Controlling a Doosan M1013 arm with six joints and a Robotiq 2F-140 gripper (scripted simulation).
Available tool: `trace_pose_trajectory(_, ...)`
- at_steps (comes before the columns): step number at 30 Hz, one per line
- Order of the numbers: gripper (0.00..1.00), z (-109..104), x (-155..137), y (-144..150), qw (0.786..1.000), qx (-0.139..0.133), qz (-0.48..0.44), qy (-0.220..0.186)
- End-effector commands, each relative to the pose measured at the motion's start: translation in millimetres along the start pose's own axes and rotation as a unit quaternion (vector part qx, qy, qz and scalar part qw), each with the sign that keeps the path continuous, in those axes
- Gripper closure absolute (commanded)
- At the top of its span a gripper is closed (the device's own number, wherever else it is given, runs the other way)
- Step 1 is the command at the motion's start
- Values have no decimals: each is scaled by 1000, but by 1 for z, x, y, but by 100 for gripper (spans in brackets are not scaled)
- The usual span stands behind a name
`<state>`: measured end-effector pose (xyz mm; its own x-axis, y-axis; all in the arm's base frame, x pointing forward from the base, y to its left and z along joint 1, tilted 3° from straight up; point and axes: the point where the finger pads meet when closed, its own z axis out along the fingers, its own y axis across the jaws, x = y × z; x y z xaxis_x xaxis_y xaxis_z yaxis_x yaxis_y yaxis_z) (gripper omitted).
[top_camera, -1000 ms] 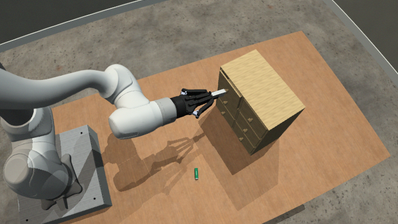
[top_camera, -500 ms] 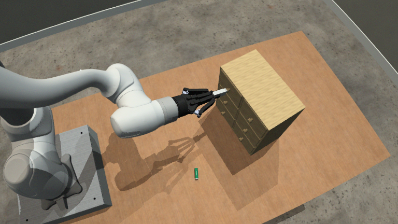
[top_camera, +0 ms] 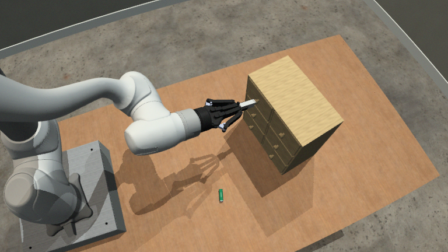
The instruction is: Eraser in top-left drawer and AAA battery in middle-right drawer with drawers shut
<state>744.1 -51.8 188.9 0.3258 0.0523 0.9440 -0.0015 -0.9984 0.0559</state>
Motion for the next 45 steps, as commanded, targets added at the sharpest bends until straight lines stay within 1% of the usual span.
trace_pose_trajectory(1, 100, 0, 0, 0, 1000, 0, 0, 0)
trace_pose_trajectory(41, 100, 0, 0, 0, 1000, 0, 0, 0)
trace_pose_trajectory(45, 100, -7, -2, 0, 1000, 0, 0, 0)
